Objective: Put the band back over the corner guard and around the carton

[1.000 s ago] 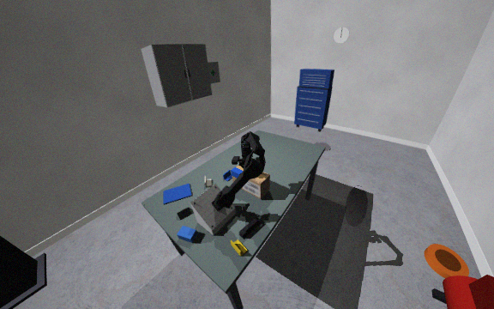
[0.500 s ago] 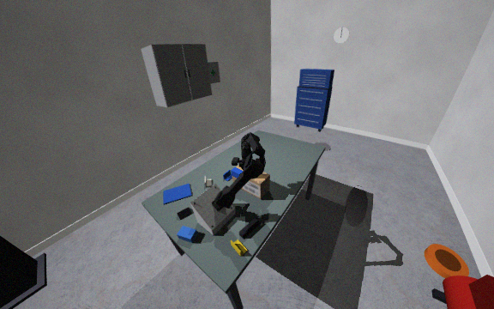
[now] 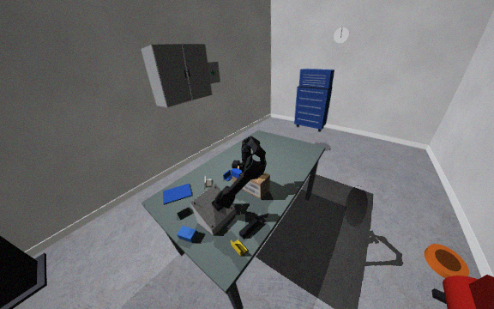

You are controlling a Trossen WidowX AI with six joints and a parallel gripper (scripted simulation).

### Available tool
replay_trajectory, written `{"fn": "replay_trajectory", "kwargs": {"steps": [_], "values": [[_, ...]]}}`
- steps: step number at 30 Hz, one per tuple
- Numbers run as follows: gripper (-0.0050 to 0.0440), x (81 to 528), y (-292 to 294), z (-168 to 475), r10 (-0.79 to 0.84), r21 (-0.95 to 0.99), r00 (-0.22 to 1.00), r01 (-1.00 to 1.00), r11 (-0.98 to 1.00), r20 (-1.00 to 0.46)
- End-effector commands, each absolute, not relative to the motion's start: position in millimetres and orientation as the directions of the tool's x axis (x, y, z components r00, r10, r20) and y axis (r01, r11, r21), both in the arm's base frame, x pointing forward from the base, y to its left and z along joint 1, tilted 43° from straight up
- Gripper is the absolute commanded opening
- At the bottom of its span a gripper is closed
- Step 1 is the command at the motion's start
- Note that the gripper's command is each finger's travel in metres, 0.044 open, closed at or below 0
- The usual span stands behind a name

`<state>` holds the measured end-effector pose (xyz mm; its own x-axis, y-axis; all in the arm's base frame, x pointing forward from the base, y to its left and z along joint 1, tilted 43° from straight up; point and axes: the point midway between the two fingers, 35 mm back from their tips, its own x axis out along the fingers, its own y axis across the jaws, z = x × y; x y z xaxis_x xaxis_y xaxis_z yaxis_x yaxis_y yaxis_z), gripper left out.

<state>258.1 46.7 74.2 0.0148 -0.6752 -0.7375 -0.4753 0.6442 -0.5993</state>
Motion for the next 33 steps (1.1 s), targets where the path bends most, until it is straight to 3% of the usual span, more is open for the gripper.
{"fn": "replay_trajectory", "kwargs": {"steps": [1, 13, 14, 21, 33], "values": [[0.0119, 256.6, 39.3, 68.6, -0.679, -0.6, 0.01, -0.476, 0.642, -0.734], [0.0119, 256.6, 38.5, 67.9, -0.679, -0.6, 0.01, -0.476, 0.642, -0.734], [0.0095, 257.2, 40.3, 68.4, -0.676, -0.599, 0.011, -0.475, 0.644, -0.736], [0.0048, 257.2, 40.3, 68.4, -0.676, -0.599, 0.011, -0.475, 0.644, -0.736], [0.0, 257.2, 40.3, 68.4, -0.676, -0.599, 0.011, -0.475, 0.644, -0.736]]}}
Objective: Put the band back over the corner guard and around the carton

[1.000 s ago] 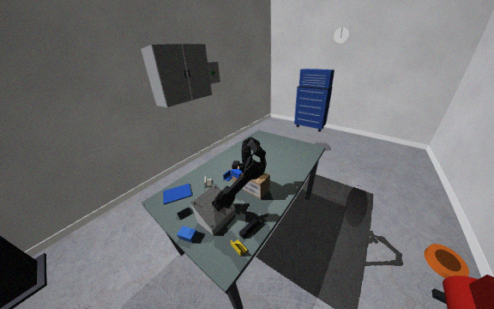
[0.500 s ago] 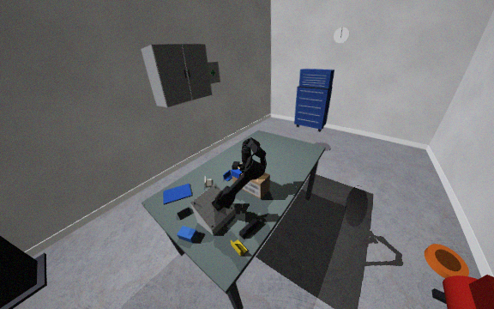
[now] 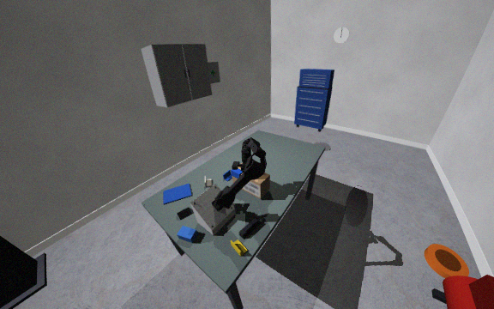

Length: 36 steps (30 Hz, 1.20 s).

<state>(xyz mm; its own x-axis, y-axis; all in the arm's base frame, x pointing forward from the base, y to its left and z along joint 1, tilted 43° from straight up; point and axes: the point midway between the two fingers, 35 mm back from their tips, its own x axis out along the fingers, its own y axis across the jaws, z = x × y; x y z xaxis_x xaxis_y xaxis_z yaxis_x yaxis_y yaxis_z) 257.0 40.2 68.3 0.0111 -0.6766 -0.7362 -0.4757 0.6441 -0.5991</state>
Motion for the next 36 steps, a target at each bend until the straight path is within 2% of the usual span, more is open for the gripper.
{"fn": "replay_trajectory", "kwargs": {"steps": [1, 25, 36], "values": [[0.0, 257.2, 40.3, 68.4, -0.676, -0.599, 0.011, -0.475, 0.644, -0.736], [0.0, 256.1, 57.2, 86.6, -0.679, -0.6, 0.01, -0.476, 0.642, -0.734], [0.0, 216.8, 57.2, 86.1, -0.679, -0.6, 0.01, -0.476, 0.642, -0.734]]}}
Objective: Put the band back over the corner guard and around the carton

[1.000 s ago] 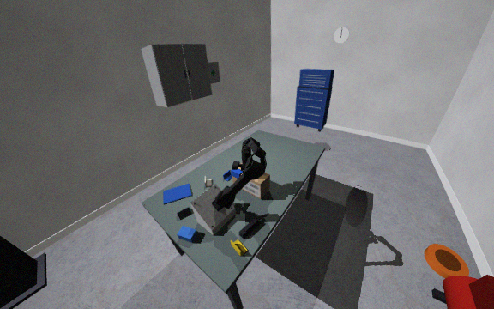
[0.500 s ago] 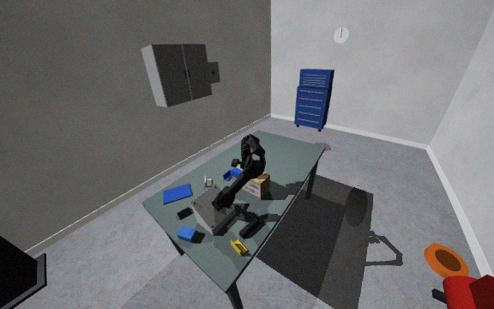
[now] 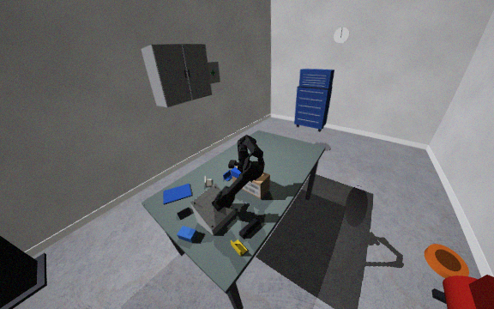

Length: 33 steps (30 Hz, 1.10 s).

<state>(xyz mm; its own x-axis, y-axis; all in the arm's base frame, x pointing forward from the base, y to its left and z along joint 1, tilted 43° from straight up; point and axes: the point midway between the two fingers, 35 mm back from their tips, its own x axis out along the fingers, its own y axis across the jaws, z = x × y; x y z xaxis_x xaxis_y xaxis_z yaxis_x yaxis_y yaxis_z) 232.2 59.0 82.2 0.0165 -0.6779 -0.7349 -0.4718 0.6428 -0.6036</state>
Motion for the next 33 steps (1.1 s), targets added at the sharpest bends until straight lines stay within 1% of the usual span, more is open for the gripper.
{"fn": "replay_trajectory", "kwargs": {"steps": [1, 13, 18, 33], "values": [[0.0, 216.8, 57.2, 86.1, -0.679, -0.6, 0.01, -0.476, 0.642, -0.734], [0.0, 216.8, 57.2, 86.1, -0.679, -0.6, 0.01, -0.476, 0.642, -0.734], [0.0, 208.4, 54.7, 88.9, -0.679, -0.6, 0.01, -0.476, 0.642, -0.734], [0.0, 210.6, 61.3, 83.9, -0.678, -0.6, 0.01, -0.477, 0.643, -0.735]]}}
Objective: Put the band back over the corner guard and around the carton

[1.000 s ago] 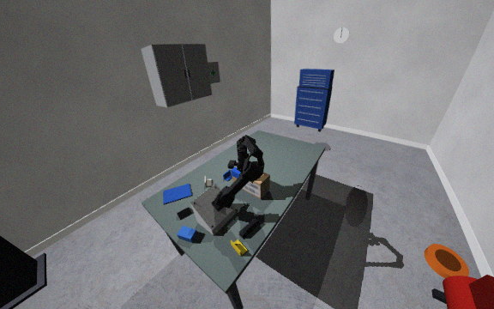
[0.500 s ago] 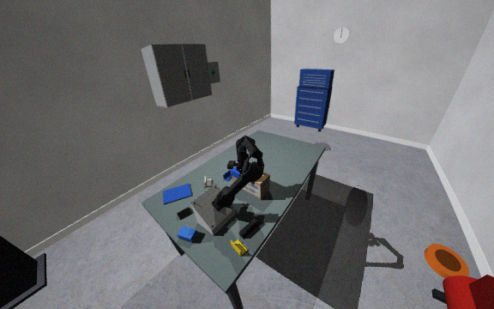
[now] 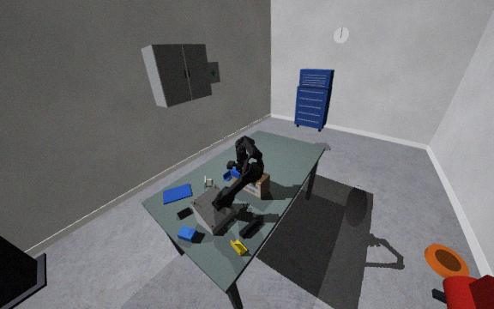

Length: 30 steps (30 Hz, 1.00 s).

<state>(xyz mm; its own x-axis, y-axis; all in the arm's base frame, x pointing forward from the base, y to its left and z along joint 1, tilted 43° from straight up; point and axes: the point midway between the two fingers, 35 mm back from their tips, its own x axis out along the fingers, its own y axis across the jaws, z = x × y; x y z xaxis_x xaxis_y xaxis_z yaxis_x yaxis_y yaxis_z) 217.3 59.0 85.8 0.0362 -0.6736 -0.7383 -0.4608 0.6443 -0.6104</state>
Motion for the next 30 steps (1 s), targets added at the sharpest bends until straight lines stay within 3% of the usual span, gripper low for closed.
{"fn": "replay_trajectory", "kwargs": {"steps": [1, 30], "values": [[0.0, 211.3, 63.2, 82.4, -0.678, -0.6, 0.01, -0.477, 0.643, -0.735], [0.0, 219.9, 109.8, 41.2, -0.677, -0.599, 0.01, -0.477, 0.643, -0.736]]}}
